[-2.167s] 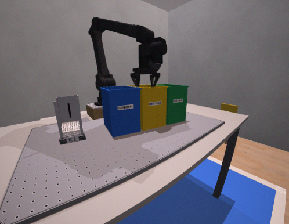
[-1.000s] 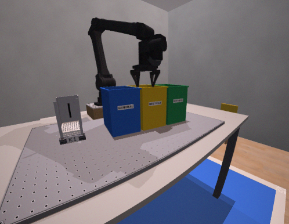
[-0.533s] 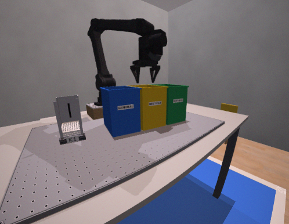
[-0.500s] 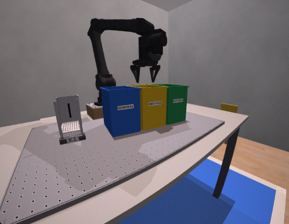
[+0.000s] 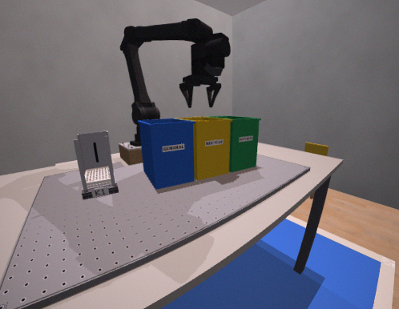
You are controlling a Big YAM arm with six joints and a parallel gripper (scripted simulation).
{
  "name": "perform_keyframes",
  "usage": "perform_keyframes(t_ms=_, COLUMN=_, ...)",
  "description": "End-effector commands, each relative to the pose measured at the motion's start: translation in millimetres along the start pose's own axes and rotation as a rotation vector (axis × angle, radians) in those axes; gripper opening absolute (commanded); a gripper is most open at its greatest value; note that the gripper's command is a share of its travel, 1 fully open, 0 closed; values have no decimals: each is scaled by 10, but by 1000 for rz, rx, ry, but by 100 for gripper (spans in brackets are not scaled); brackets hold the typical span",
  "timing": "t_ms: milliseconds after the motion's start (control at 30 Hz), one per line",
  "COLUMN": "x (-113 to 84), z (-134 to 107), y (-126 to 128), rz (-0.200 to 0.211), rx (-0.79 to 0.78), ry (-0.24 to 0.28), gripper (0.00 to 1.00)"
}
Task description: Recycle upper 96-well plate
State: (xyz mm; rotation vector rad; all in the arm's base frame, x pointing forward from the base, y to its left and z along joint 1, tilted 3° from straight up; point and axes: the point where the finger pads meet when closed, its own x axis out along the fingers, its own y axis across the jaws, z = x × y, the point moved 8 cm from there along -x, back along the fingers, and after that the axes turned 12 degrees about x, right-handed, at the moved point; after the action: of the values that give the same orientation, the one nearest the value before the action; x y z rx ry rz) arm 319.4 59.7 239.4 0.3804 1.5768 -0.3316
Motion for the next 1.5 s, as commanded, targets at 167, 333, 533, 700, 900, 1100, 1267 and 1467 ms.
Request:
perform_keyframes(t_ms=167, x=-171, z=69, y=44, rz=17, rx=0, ry=-24, gripper=82)
perform_keyframes(t_ms=333, x=-171, z=69, y=44, rz=17, rx=0, ry=-24, gripper=82)
perform_keyframes(t_ms=533, x=-171, z=69, y=44, rz=17, rx=0, ry=-24, gripper=82)
perform_keyframes(t_ms=700, x=-171, z=69, y=44, rz=17, rx=0, ry=-24, gripper=82)
perform_keyframes(t_ms=900, x=-171, z=69, y=44, rz=17, rx=0, ry=-24, gripper=82)
perform_keyframes(t_ms=1100, x=-171, z=69, y=44, rz=17, rx=0, ry=-24, gripper=82)
perform_keyframes(t_ms=1267, x=-171, z=69, y=44, rz=17, rx=0, ry=-24, gripper=82)
perform_keyframes(t_ms=1467, x=-171, z=69, y=44, rz=17, rx=0, ry=-24, gripper=82)
